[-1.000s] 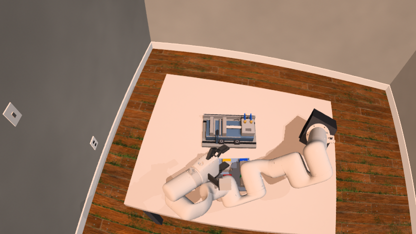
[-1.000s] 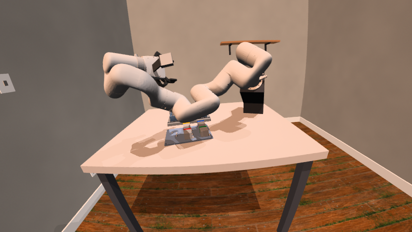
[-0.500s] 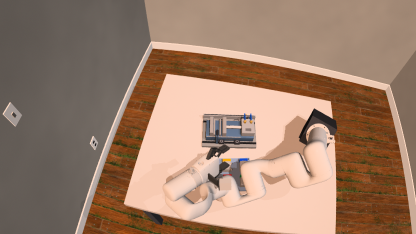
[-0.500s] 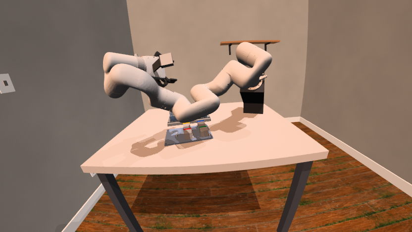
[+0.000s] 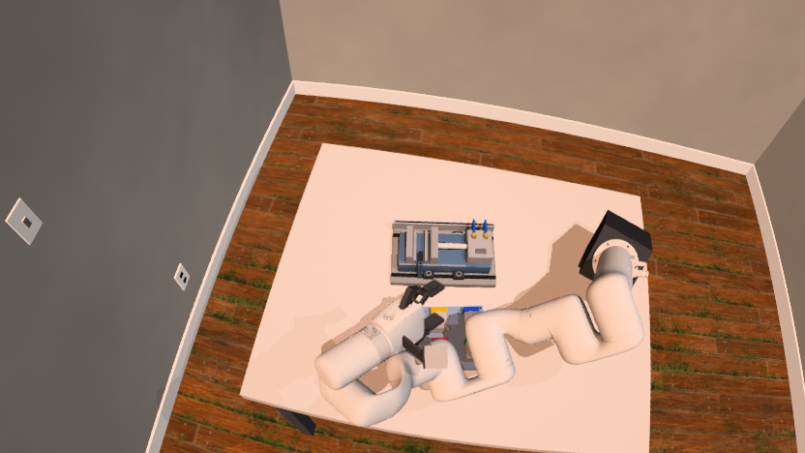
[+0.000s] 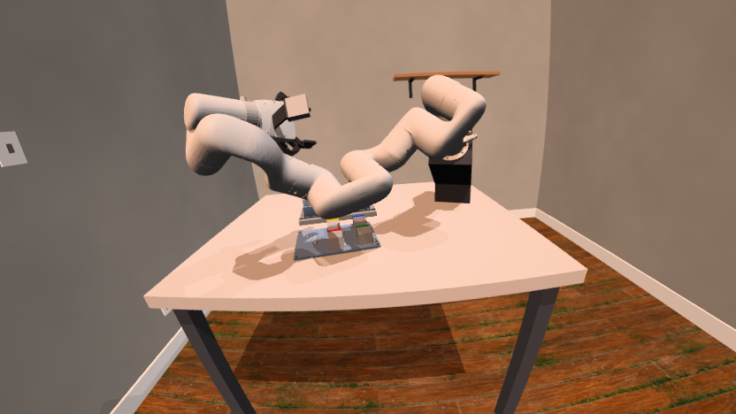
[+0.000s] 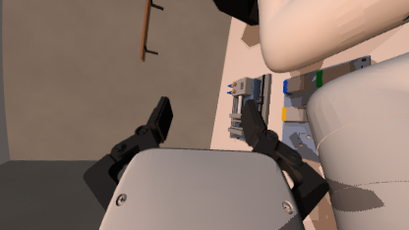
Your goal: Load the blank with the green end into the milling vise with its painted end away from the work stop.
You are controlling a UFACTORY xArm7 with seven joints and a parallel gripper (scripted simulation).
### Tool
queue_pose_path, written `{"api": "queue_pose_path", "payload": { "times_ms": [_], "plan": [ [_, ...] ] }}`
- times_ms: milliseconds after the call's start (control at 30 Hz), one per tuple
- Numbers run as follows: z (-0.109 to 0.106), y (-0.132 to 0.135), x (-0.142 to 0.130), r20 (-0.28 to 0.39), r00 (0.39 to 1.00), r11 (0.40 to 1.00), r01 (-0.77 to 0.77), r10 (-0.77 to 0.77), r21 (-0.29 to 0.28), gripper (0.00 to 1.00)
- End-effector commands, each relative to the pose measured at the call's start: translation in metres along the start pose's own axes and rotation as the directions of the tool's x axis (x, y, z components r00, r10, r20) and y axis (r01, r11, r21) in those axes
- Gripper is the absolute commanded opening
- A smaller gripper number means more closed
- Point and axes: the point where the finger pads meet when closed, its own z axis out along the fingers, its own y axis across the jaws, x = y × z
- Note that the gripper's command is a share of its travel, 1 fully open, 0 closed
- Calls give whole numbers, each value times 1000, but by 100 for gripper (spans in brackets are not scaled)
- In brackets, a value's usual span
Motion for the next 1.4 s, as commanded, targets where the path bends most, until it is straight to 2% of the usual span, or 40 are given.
{"api": "queue_pose_path", "payload": {
  "times_ms": [0,267,500,533,833,1067,1367],
  "plan": [
    [7,0,0,33,999,999,32,-32,-8,100],
    [36,5,1,157,974,986,168,-163,-18,100],
    [36,5,1,157,974,986,168,-163,-18,100],
    [32,5,0,136,980,988,152,-148,-22,100],
    [65,10,1,274,918,953,302,-286,-16,100],
    [65,10,1,274,918,953,302,-286,-16,100],
    [97,16,2,399,823,899,438,-406,11,100]
  ]
}}
